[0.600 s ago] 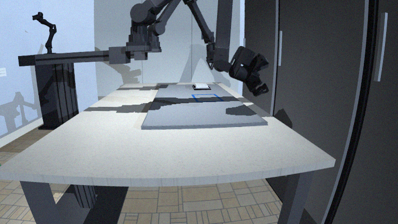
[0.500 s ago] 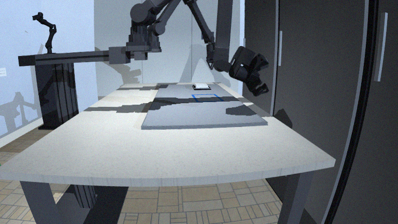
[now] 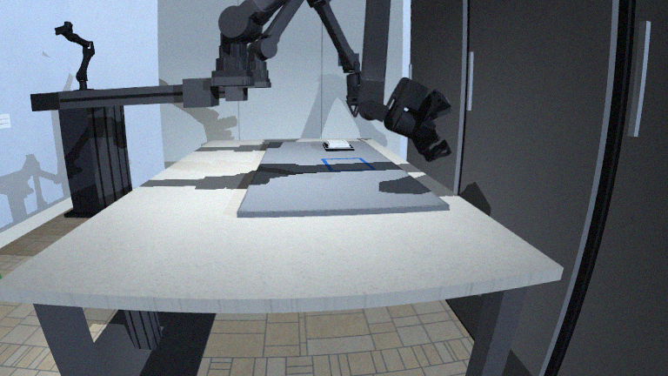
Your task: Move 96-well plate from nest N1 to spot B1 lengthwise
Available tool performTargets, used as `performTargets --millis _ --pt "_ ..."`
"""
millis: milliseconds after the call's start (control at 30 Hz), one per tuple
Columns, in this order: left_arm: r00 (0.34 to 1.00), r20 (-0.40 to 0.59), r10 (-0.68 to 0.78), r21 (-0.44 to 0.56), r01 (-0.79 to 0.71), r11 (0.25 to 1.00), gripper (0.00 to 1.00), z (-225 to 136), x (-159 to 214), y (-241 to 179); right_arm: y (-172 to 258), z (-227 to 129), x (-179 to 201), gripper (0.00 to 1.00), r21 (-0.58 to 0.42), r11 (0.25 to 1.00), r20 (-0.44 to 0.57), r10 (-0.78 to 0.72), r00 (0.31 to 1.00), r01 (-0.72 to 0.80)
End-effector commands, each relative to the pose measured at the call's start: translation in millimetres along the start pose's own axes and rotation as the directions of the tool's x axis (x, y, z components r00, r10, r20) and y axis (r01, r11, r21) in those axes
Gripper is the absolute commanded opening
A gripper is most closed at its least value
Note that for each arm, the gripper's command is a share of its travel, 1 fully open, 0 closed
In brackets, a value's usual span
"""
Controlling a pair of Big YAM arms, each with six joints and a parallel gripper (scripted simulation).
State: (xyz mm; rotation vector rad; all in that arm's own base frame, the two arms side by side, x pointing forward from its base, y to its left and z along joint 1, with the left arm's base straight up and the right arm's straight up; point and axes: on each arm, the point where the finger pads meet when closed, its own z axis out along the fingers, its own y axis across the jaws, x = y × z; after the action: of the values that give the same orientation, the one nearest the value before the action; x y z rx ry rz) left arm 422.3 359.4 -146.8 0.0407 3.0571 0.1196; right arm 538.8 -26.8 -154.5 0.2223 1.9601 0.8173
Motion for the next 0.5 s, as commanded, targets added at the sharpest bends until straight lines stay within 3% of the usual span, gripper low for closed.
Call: performTargets --millis 0,167,300,433,467 --pt "1.000 0.012 0.025 -0.008 -0.025 1.000 1.00 -3.3 -3.8 0.9 6.4 3.4 -6.5 1.00 -0.012 1.000 0.007 -0.027 1.000 0.027" --pt "0.968 -0.002 0.249 0.006 -0.249 0.968 1.00 13.8 3.3 -27.6 41.5 16.3 -2.2 1.00 -0.037 0.995 -0.024 -0.091 0.996 0.090" --pt "0.883 -0.007 0.469 0.021 -0.468 0.883 1.00 30.8 14.9 -63.2 101.5 34.9 14.3 1.00 -0.079 0.981 -0.068 -0.183 0.981 0.177" --pt "0.776 -0.004 0.631 0.028 -0.630 0.776 1.00 39.5 24.8 -91.8 161.0 45.6 34.9 1.00 -0.124 0.958 -0.102 -0.271 0.957 0.258" --pt "0.776 -0.004 0.631 0.028 -0.630 0.776 1.00 39.5 24.8 -91.8 161.0 45.6 34.9 1.00 -0.124 0.958 -0.102 -0.271 0.957 0.258"
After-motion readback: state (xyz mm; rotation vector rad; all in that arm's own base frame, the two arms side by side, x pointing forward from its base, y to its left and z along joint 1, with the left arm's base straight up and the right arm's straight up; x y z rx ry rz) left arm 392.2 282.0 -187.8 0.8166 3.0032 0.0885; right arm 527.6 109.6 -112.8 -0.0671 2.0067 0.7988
